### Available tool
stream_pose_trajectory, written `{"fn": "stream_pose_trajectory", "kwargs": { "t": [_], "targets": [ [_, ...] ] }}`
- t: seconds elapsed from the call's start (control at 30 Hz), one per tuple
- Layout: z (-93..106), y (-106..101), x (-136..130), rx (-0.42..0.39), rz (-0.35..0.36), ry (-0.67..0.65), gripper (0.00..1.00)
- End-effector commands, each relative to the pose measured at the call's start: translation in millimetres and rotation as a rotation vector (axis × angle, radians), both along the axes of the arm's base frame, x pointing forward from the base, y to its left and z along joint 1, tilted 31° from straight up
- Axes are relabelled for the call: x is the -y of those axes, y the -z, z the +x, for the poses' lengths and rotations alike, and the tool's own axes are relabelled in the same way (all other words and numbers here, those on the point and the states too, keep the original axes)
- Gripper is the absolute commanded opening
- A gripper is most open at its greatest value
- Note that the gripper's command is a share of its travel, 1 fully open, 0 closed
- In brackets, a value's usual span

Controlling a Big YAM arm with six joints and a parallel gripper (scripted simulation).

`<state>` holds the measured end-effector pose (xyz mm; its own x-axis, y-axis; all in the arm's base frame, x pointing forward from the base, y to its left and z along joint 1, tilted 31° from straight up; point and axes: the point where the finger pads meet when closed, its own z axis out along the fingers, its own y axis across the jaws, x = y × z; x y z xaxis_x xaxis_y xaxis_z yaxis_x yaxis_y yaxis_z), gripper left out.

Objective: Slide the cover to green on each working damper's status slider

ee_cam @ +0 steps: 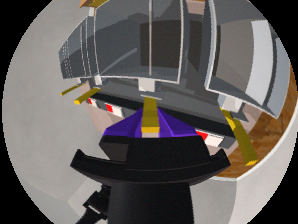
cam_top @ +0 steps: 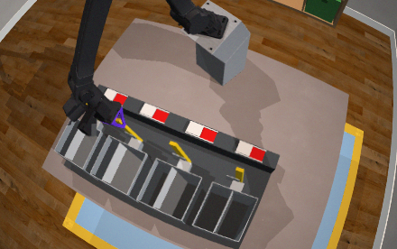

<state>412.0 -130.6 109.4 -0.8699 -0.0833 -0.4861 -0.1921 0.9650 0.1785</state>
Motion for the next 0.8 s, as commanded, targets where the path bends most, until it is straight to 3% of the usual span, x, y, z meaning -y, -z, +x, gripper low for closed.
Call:
{"fn": "stream_pose_trajectory", "kwargs": {
  "t": [0.0,0.47,0.77],
  "targets": [
    [2.6,3.6,6.6,-0.015,0.007,-0.003,0.17],
    [2.6,3.6,6.6,-0.015,0.007,-0.003,0.17],
    [5.6,2.9,4.4,-0.006,0.003,-0.01,0.29]
  ]
}}
